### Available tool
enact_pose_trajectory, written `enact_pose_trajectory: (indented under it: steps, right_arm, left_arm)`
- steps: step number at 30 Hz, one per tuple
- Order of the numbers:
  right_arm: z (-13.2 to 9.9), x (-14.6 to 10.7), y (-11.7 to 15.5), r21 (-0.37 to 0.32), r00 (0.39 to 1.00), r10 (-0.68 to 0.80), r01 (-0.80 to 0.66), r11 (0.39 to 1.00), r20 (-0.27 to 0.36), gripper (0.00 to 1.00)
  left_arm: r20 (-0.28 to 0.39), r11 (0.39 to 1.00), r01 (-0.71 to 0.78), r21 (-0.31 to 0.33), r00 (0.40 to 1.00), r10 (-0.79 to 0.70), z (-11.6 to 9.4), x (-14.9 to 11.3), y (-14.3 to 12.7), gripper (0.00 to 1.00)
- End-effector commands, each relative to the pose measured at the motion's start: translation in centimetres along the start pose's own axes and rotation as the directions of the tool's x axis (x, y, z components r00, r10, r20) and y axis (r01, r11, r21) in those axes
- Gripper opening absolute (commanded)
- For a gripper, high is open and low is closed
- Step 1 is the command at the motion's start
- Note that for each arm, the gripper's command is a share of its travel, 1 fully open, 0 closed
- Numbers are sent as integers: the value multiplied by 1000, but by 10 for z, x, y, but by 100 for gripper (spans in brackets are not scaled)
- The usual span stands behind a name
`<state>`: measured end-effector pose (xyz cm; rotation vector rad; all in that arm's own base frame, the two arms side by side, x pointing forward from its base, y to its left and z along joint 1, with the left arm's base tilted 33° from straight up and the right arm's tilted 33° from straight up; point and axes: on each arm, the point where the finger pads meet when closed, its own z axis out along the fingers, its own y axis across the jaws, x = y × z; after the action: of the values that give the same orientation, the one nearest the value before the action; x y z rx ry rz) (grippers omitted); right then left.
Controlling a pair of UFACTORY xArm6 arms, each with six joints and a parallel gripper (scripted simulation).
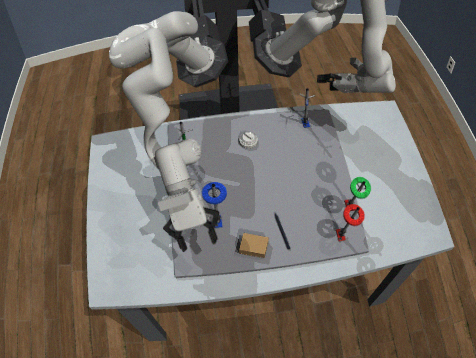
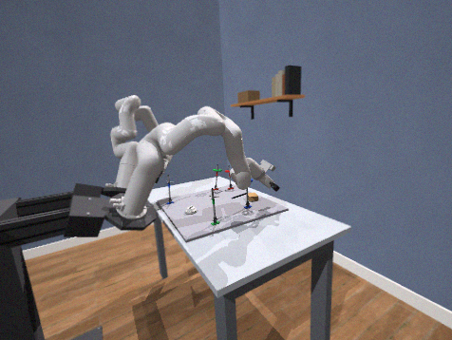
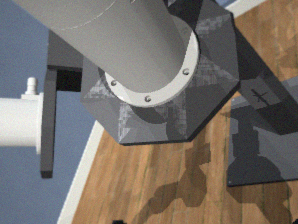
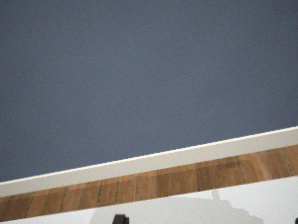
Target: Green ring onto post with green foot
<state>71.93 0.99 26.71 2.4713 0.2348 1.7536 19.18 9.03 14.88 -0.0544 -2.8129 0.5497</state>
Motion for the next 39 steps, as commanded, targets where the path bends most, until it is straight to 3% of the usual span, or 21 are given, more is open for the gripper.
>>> enact_pose_trajectory:
  steps: [1,17,18,34,39]
  right_arm:
    - [0,2,0,0,1000,0,0,1000,-3,100]
    - [0,2,0,0,1000,0,0,1000,-3,100]
    - [0,2,0,0,1000,0,0,1000,-3,24]
    - [0,2,0,0,1000,0,0,1000,-3,24]
    - [-12,28,5,-7,999,0,0,1000,-42,24]
  left_arm:
    - [1,1000,0,-1,1000,0,0,0,0,100]
    - [1,1000,0,-1,1000,0,0,0,0,100]
    - [1,1000,0,-1,1000,0,0,0,0,100]
    - [1,1000,0,-1,1000,0,0,0,0,100]
    - [1,1000,0,-1,1000,0,0,0,0,100]
